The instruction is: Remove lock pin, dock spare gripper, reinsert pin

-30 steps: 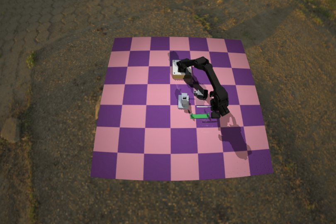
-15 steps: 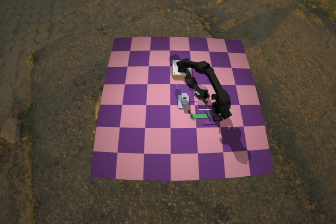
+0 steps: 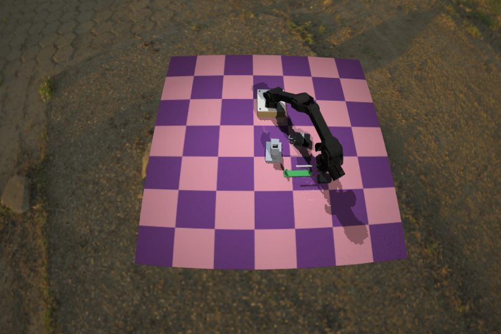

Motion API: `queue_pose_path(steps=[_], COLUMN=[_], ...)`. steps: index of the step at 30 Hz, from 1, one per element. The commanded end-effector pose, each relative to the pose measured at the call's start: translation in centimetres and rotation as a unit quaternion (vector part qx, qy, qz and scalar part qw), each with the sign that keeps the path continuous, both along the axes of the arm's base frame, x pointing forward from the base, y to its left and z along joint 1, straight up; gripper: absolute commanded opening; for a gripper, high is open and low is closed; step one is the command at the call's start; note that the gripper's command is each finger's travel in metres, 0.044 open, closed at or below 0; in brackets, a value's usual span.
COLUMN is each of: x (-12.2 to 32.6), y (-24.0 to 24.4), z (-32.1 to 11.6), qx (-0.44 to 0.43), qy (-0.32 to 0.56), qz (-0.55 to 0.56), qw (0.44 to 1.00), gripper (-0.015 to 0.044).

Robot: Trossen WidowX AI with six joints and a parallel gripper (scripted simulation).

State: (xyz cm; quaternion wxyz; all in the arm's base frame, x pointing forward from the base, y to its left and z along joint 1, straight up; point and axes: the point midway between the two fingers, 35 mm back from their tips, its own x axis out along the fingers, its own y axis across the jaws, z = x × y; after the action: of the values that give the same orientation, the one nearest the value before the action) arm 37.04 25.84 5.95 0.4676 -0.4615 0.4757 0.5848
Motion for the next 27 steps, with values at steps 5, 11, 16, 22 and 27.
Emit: queue_pose_path(steps=[5,11,16,22,27], x=[-0.1,0.0,0.0,0.0,0.0], y=[-0.1,-0.1,0.0,0.0,0.0], z=[-1.3,-2.2,-3.0,-3.9,-4.6], qx=[0.0,0.001,0.001,0.002,0.003], qy=[0.0,-0.001,-0.002,-0.003,-0.005], qz=[0.003,0.003,0.003,0.003,0.003], qw=[1.0,1.0,1.0,1.0,1.0], gripper=[0.0,0.0,0.0,0.0,0.0])
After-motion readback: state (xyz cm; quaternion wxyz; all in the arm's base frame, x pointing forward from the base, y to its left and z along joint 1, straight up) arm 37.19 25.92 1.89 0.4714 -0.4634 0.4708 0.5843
